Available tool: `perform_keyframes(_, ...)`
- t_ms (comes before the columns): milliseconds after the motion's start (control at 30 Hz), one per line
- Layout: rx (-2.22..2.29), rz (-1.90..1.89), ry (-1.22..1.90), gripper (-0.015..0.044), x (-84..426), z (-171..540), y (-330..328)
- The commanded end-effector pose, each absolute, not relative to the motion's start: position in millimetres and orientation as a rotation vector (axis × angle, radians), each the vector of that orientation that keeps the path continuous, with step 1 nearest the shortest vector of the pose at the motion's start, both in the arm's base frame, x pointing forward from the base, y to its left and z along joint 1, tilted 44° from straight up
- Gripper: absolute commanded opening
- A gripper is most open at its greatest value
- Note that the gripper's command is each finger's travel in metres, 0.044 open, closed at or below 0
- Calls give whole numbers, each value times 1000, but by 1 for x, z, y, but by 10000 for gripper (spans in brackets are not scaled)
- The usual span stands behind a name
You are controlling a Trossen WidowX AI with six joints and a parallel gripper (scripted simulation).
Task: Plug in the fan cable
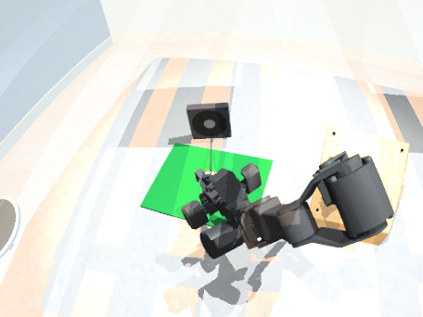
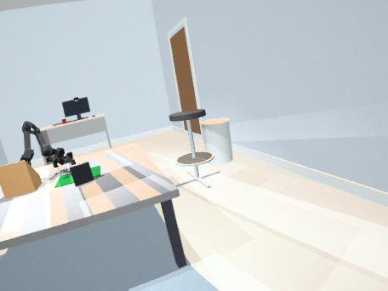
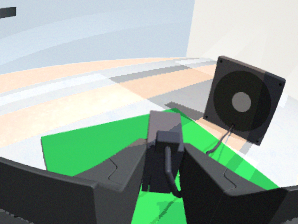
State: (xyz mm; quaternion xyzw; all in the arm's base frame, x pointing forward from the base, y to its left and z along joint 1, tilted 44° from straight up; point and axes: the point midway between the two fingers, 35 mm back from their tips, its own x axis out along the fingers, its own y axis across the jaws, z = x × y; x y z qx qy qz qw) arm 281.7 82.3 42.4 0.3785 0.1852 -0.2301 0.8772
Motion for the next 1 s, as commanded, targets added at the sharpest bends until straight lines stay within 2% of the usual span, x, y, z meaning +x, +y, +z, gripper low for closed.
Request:
perform_keyframes(0, 794, -482, 382, 0, 281, 41, 85)
perform_keyframes(967, 795, -482, 383, 0, 280, 24, 104)
